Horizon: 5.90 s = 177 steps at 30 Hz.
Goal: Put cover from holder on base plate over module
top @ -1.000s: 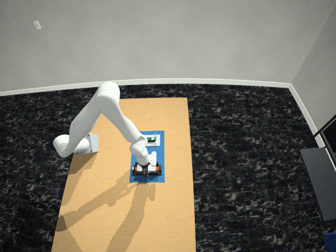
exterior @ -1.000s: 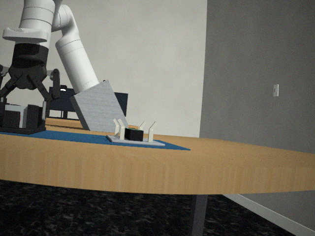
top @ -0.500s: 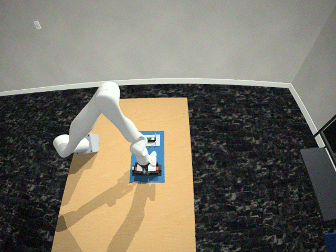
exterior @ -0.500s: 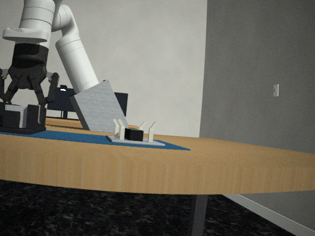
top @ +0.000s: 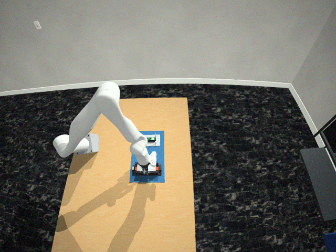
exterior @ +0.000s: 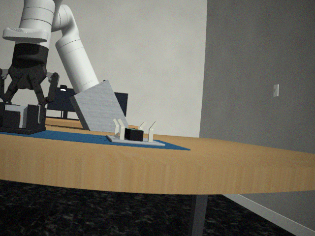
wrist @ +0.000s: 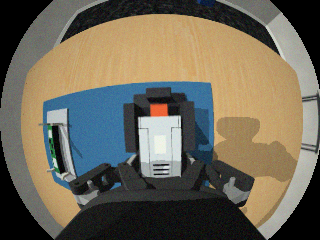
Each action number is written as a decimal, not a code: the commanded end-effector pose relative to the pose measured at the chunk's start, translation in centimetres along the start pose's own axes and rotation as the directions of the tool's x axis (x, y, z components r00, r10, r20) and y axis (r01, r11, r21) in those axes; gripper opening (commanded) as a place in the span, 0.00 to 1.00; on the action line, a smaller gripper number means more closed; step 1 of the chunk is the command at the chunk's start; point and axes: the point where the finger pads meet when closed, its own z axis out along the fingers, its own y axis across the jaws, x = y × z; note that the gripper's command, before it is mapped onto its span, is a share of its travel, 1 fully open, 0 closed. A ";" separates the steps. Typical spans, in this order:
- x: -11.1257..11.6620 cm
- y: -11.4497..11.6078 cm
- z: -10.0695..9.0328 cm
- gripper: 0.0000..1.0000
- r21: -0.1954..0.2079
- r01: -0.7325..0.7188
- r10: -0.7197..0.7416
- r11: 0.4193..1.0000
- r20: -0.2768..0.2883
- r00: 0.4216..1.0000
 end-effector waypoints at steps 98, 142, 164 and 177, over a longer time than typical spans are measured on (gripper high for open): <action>-0.5 0.1 -5.6 0.01 -0.002 -0.001 0.001 1.000 0.013 1.000; -0.5 0.1 -5.6 1.00 -0.002 -0.001 0.001 1.000 0.013 1.000; -0.5 0.1 -5.6 1.00 -0.003 -0.001 0.001 1.000 0.013 1.000; -0.4 0.1 -4.6 1.00 -0.002 -0.001 0.001 1.000 0.010 1.000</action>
